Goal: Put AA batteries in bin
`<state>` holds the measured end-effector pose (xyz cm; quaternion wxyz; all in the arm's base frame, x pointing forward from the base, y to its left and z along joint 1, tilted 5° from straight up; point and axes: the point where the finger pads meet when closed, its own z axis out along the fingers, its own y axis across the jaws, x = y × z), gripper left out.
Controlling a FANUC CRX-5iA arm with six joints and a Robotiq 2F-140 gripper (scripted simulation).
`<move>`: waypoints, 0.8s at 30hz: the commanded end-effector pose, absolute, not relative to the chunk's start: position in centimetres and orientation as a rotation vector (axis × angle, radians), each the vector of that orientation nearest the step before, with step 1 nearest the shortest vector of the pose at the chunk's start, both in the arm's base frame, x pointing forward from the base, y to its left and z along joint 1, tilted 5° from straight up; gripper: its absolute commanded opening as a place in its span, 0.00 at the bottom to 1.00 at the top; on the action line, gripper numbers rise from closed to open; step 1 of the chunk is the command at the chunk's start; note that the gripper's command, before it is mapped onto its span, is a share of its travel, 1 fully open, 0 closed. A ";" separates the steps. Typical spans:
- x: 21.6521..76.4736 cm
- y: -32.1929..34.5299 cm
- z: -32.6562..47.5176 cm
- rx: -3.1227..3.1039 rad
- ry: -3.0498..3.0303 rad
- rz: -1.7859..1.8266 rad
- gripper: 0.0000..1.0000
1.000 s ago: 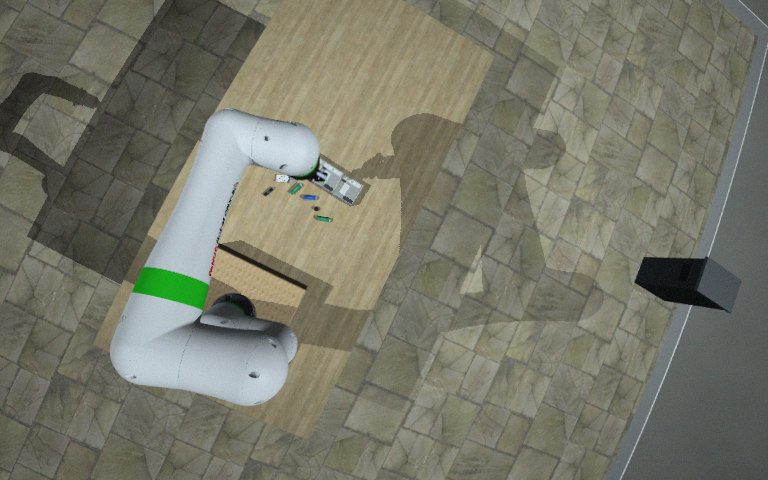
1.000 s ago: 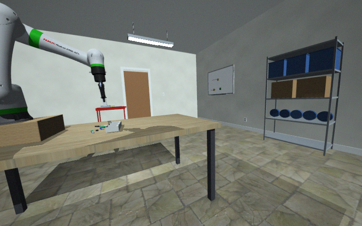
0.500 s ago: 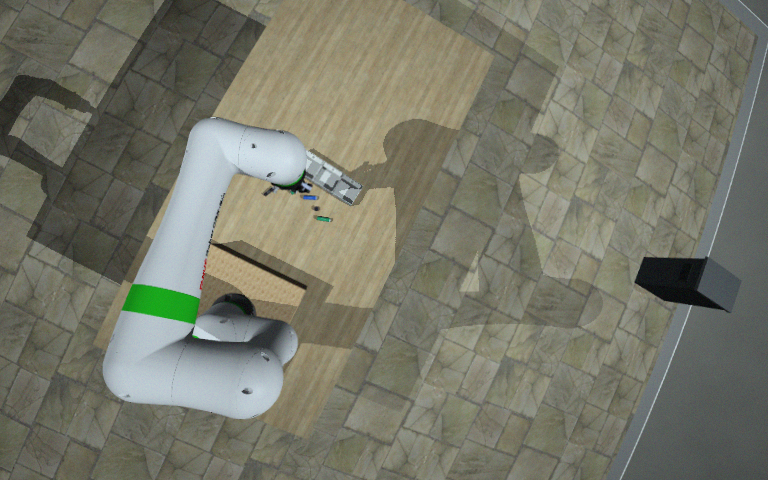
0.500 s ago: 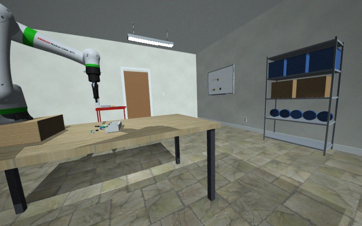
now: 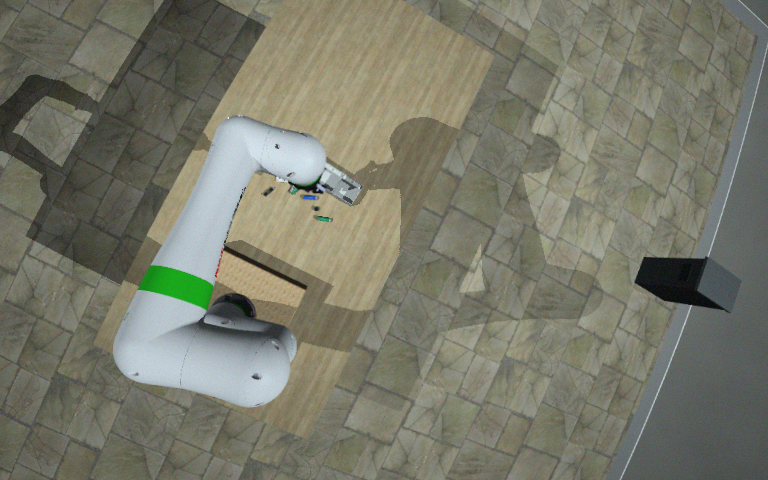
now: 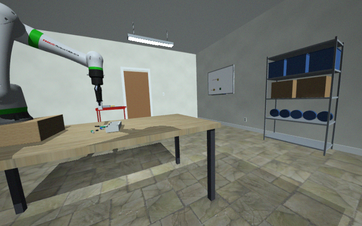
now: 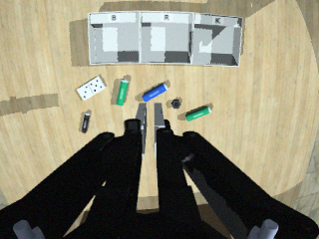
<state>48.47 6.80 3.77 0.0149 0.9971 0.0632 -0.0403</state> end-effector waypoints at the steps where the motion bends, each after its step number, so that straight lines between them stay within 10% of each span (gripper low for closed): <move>1: 50.0 5.5 2.3 3.104 0.191 -0.125 0.05; 24: 57.9 -2.2 -5.7 3.104 0.191 -0.125 0.05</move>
